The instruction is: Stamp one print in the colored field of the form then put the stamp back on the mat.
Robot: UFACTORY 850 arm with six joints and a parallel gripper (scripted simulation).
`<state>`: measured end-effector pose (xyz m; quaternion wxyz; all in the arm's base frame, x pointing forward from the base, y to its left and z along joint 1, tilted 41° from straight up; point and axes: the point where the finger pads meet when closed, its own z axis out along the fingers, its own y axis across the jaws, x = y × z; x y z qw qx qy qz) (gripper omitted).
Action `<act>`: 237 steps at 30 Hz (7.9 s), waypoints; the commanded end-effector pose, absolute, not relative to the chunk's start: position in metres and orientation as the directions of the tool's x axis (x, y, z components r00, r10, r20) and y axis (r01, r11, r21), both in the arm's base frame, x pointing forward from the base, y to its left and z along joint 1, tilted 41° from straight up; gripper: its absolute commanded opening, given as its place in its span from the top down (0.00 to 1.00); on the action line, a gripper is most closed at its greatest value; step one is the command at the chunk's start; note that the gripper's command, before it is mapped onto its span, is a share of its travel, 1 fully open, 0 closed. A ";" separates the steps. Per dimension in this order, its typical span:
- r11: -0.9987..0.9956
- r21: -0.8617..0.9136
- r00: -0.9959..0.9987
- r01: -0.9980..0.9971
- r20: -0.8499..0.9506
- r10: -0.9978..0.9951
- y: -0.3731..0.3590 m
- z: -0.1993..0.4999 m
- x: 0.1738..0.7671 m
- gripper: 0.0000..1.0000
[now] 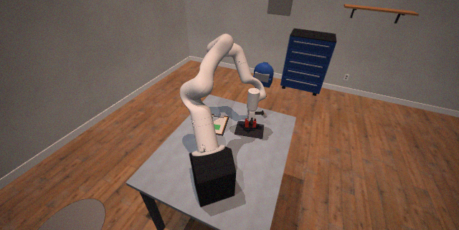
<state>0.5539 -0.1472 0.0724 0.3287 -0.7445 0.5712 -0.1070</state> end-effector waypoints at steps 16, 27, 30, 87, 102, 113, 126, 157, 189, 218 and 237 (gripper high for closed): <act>-0.131 -0.613 0.325 -0.779 -0.215 -0.921 -0.160 0.099 0.537 0.70; 0.010 -0.581 0.204 -0.814 -0.301 -0.931 -0.040 0.137 0.526 0.70; 0.052 -0.563 0.167 -0.825 -0.331 -0.929 0.009 0.150 0.506 0.70; 0.077 -0.550 0.143 -0.831 -0.346 -0.927 0.119 0.174 0.466 0.70; 0.077 -0.550 0.143 -0.831 -0.346 -0.927 0.128 0.153 0.481 0.70; 0.077 -0.550 0.143 -0.831 -0.346 -0.927 0.130 0.149 0.483 0.70; 0.077 -0.550 0.143 -0.831 -0.346 -0.927 0.135 0.139 0.491 0.70; 0.077 -0.550 0.143 -0.831 -0.346 -0.927 0.131 0.147 0.485 0.70; 0.077 -0.550 0.143 -0.831 -0.346 -0.927 0.115 0.180 0.462 0.70; -0.131 -0.613 0.324 -0.779 -0.215 -0.921 -0.158 0.100 0.536 0.70; -0.131 -0.613 0.325 -0.779 -0.215 -0.921 -0.184 0.088 0.550 0.70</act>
